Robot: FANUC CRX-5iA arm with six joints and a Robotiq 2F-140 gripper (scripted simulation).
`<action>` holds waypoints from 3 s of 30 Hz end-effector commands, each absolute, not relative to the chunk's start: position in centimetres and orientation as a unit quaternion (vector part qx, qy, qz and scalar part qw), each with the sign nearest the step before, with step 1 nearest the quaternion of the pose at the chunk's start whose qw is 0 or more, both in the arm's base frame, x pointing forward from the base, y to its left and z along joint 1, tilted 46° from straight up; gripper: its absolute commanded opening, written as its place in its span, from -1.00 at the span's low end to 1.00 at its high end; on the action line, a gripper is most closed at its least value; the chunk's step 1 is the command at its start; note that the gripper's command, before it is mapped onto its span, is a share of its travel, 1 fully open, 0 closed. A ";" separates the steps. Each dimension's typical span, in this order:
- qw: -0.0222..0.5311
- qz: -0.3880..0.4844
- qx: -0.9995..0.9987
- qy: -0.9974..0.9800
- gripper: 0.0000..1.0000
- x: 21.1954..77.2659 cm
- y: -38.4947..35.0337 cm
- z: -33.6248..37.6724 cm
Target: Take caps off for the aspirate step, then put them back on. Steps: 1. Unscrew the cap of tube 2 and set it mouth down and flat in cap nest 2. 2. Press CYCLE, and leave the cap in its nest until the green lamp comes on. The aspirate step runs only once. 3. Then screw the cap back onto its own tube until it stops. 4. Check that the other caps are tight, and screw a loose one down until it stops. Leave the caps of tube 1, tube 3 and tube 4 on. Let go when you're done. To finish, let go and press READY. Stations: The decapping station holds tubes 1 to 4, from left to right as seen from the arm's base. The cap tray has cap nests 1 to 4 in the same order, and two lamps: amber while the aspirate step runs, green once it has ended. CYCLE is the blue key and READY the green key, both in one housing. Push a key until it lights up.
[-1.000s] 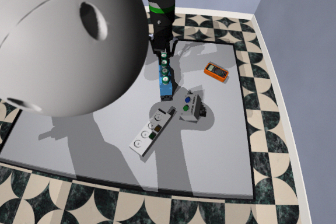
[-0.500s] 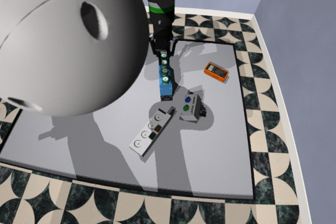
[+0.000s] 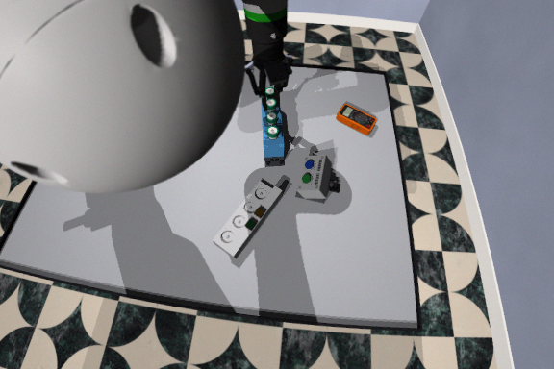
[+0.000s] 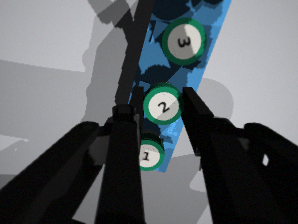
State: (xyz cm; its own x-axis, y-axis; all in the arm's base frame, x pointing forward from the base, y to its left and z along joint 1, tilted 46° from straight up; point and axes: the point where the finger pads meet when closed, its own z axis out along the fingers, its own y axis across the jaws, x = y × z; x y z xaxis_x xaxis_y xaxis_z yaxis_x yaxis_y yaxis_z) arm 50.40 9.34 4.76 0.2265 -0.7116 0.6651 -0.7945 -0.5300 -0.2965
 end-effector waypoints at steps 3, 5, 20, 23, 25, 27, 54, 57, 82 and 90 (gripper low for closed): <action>0.057 0.389 0.785 -0.479 -0.18 50.4 9.4 4.8; 0.057 0.389 0.785 -0.479 -0.18 50.4 9.4 4.8; 0.001 0.393 0.709 -0.586 -0.18 50.2 9.6 5.1; 0.001 0.393 0.709 -0.586 -0.18 50.1 9.7 5.2; 0.001 0.393 0.709 -0.586 -0.18 50.1 9.7 5.2; 0.001 0.393 0.709 -0.586 -0.18 50.0 9.7 5.2; 0.001 0.393 0.709 -0.586 -0.41 49.0 10.6 6.5; 0.001 0.393 0.709 -0.586 -0.41 48.5 11.0 7.2; 0.163 0.359 0.887 -0.241 -0.41 46.1 3.6 11.5; 0.171 0.354 0.893 -0.221 -0.41 45.1 -0.8 13.6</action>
State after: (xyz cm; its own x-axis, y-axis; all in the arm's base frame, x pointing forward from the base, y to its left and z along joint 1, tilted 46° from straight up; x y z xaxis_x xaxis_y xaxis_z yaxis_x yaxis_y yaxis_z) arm 45.85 1.66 12.35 0.6117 -0.2870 0.7372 -0.5427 -0.8302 0.1271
